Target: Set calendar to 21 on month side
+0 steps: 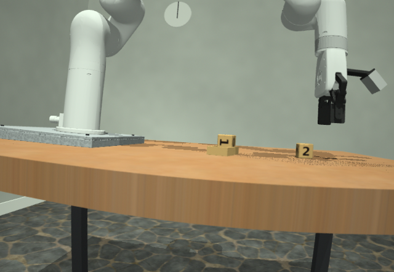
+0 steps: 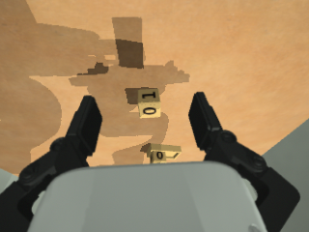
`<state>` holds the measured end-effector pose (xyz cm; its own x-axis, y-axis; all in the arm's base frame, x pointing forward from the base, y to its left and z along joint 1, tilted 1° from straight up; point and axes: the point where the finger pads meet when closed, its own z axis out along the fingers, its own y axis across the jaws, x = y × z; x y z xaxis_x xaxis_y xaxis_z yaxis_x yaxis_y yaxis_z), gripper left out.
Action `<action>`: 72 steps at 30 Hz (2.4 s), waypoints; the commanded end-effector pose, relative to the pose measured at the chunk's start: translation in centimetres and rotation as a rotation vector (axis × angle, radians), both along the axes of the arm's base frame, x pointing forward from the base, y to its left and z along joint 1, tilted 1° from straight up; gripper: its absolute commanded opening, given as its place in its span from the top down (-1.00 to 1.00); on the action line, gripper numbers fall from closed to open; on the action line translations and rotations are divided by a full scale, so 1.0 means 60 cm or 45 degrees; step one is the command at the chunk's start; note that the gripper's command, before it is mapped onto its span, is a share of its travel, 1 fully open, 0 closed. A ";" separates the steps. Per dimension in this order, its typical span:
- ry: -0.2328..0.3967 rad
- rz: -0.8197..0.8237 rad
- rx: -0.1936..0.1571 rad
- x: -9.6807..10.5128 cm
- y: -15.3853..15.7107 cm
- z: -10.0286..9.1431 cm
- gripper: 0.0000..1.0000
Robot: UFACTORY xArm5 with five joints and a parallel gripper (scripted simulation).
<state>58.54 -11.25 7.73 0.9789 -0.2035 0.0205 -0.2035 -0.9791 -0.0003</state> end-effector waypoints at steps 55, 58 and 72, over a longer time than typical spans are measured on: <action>0.002 1.222 -0.027 -0.056 0.007 0.034 -1.00; 0.003 1.323 -0.029 -0.061 0.008 0.034 -1.00; 0.005 1.815 -0.039 -0.085 0.011 0.035 -1.00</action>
